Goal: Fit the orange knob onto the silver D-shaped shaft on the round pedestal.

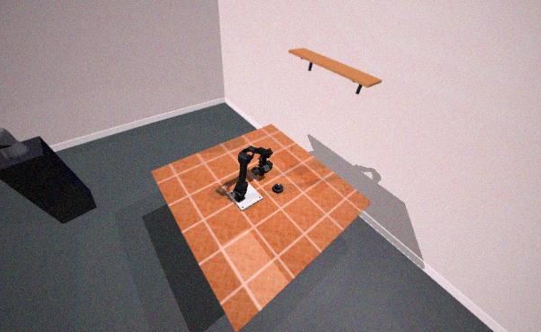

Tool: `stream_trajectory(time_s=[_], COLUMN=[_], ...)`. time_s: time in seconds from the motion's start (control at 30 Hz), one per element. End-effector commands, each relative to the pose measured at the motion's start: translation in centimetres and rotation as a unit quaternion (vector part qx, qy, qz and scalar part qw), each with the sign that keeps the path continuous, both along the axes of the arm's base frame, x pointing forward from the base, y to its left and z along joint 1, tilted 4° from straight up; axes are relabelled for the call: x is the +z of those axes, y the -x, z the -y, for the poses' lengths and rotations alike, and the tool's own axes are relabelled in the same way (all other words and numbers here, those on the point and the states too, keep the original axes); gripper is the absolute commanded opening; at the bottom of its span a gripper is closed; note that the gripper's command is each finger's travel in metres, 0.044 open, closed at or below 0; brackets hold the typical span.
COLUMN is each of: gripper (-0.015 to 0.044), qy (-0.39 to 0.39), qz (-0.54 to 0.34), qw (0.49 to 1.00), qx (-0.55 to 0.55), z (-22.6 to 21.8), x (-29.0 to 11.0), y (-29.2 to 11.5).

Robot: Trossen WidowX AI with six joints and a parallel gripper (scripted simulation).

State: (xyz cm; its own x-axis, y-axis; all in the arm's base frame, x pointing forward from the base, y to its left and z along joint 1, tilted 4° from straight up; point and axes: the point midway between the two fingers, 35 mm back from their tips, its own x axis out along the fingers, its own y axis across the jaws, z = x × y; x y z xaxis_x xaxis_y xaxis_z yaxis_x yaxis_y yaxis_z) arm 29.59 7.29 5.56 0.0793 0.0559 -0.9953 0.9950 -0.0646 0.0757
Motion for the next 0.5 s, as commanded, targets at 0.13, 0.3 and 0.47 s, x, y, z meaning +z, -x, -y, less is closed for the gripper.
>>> stream_trajectory(time_s=[0.13, 0.3, 0.47], gripper=[0.0138, 0.0006, 0.0000], qy=[-0.001, -0.002, -0.002], qz=[-0.001, -0.001, 0.000], qw=[1.000, 1.000, 1.000], qx=[-0.002, -0.002, -0.002], z=[-0.1, -0.1, 0.0], x=[-0.1, 0.7, 2.2], y=[0.0, -0.1, -0.3])
